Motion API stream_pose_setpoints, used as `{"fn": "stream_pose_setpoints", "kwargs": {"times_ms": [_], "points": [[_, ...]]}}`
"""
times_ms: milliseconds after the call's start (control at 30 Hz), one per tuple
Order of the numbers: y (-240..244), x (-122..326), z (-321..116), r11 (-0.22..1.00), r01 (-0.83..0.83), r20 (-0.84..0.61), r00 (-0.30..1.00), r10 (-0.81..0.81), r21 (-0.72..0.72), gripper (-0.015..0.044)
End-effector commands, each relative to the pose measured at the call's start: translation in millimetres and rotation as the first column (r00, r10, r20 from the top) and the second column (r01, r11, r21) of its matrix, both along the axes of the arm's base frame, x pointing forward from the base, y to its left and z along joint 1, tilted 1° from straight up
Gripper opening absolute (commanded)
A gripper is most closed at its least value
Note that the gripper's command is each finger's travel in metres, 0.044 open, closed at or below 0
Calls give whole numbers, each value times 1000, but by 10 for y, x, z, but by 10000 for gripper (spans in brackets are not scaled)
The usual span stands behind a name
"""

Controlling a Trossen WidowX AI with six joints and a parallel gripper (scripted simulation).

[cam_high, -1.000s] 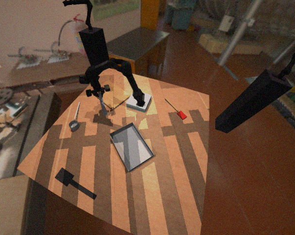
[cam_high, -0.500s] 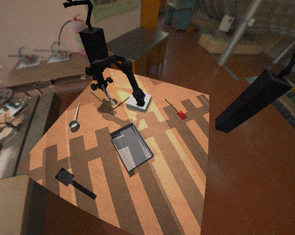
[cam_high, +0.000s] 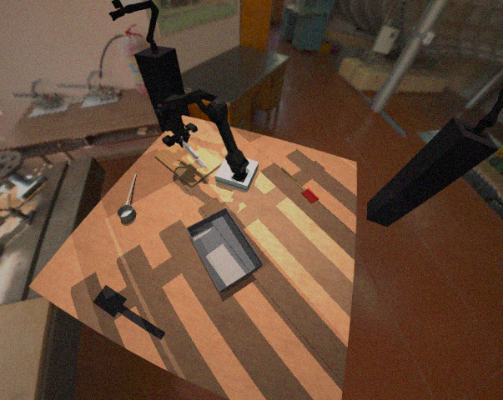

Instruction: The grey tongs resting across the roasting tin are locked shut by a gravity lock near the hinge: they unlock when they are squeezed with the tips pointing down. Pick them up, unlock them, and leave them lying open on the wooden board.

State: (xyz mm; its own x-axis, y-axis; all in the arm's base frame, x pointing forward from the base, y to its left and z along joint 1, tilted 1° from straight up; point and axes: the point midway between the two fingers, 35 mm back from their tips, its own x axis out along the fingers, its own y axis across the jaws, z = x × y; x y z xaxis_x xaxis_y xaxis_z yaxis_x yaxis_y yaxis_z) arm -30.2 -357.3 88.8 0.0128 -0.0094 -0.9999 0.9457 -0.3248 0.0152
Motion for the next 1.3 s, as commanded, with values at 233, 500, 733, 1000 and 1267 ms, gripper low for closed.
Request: {"fn": "stream_pose_setpoints", "kwargs": {"times_ms": [233,500,733,1000,1267], "points": [[-9,-28,13,1000,-18,-6,1000,18,-13,-150],[-65,0,117,987,-53,-67,997,43,-152,-150],[-111,-12,250,952,-79,-128,991,43,-294,-150],[-144,75,418,891,-103,-168,985,30,-441,-150],[-124,72,577,809,-135,-225,974,4,-573,-150]]}}
